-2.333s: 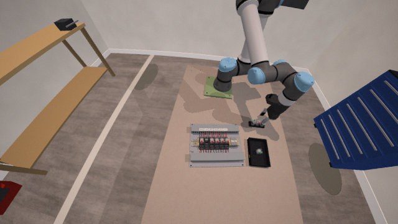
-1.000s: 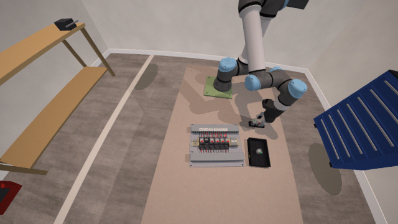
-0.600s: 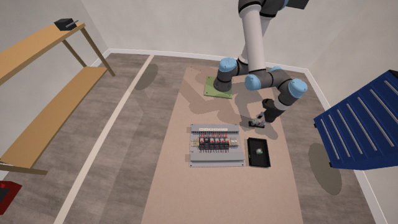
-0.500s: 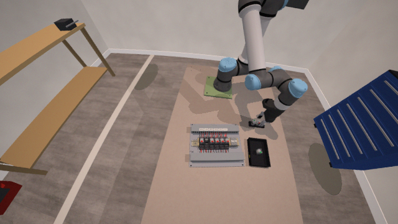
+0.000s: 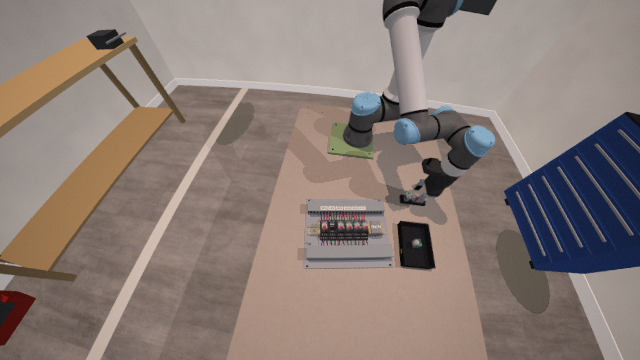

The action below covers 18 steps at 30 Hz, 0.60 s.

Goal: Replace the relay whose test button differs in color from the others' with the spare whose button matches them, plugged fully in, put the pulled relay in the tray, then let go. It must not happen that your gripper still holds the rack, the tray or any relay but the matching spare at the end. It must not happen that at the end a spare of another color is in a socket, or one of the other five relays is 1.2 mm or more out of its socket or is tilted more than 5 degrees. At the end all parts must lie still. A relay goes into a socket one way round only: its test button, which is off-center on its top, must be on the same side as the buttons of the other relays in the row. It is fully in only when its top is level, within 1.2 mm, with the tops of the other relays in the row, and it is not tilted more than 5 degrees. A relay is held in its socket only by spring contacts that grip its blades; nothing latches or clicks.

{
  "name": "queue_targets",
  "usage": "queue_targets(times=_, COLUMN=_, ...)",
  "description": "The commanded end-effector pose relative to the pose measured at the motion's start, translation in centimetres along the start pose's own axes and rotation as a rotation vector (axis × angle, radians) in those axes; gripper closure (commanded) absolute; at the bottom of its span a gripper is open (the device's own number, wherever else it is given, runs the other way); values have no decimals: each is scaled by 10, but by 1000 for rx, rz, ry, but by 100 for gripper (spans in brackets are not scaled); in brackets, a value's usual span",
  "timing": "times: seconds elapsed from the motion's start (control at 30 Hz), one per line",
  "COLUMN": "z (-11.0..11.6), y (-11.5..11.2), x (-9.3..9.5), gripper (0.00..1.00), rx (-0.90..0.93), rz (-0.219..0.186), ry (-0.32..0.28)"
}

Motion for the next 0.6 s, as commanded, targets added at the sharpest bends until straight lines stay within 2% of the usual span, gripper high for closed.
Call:
queue_targets(times=0.0, z=0, y=0, x=-1, gripper=0, rx=0, rz=-1, ry=-1)
queue_targets(times=0.37, z=0, y=0, x=-1, gripper=0, rx=0, rz=-1, ry=-1)
queue_targets(times=0.57, z=0, y=0, x=7, gripper=0, rx=0, rz=-1, ry=-1)
Point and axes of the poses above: the point where the finger pads meet when closed, its own x axis out along the fingers, its own y axis across the jaws, z = x × y, the point moved 3 cm from there along -x, back along the fingers, and after that the axes turned 4 degrees about x, right-handed, at the moved point
